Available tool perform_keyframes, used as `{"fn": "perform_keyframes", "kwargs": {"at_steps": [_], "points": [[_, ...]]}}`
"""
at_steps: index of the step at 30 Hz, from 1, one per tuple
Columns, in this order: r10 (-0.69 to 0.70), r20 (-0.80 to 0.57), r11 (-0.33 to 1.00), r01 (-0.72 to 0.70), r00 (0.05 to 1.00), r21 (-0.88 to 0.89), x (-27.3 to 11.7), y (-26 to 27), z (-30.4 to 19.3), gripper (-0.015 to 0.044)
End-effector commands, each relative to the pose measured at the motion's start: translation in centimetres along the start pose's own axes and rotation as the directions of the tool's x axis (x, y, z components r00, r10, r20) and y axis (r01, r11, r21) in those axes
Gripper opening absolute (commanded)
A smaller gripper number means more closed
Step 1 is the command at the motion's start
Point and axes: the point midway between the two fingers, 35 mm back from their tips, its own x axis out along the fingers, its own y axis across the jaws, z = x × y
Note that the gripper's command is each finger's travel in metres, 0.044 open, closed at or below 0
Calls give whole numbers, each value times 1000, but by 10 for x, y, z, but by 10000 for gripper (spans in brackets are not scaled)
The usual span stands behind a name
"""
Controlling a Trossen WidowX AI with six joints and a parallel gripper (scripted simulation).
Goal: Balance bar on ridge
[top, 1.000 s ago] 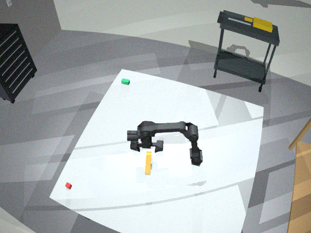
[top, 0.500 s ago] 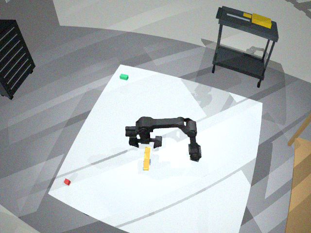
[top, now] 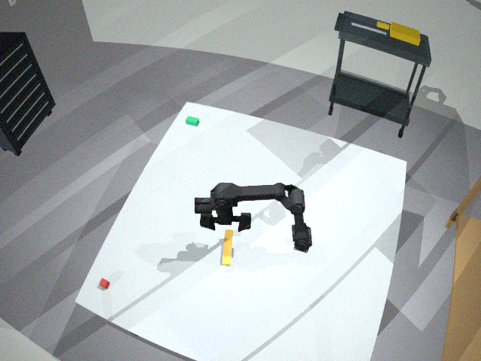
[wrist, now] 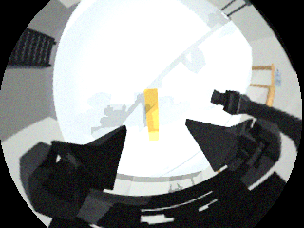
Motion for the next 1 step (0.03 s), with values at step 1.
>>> {"fn": "perform_keyframes", "kwargs": {"at_steps": [1], "points": [[-3, 0, 1000, 3, 1000, 0, 0, 0, 0, 440]]}}
